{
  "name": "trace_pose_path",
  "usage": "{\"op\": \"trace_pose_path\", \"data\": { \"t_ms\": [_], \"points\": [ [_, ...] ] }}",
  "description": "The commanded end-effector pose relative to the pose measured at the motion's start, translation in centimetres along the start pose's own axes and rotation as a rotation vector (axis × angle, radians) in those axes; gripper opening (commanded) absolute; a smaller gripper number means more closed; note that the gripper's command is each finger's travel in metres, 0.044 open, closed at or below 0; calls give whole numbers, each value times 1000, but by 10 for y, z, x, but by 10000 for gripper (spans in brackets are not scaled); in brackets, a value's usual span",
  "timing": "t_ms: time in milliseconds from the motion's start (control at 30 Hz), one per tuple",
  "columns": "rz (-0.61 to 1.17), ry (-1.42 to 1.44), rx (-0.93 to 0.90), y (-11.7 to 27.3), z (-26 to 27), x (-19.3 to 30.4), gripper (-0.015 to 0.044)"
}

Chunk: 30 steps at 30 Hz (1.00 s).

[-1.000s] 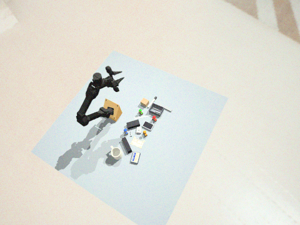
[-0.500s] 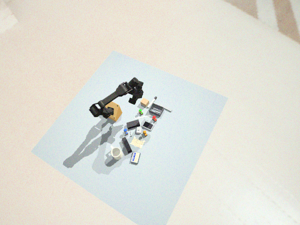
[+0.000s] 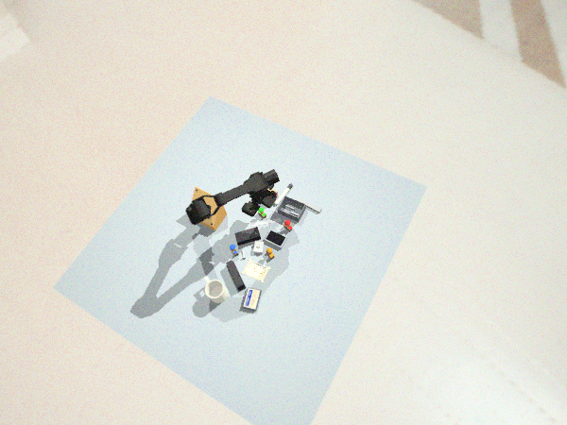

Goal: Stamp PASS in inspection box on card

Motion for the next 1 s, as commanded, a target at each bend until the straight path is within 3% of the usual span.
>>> {"op": "trace_pose_path", "data": {
  "t_ms": [0, 967],
  "points": [
    [-6, 5, 2, -2, -1, -1, 211],
    [-7, 4, 3, -51, -1, -3, 211]
  ]
}}
Point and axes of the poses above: the point midway between the two fingers, 35 mm back from their tips, its own y axis back along the fingers, its own z axis across the jaws, x = y × z, the point moved 1 cm from there along y, back along the fingers, and after that the axes turned 2 degrees about y, right-handed, at the moved point
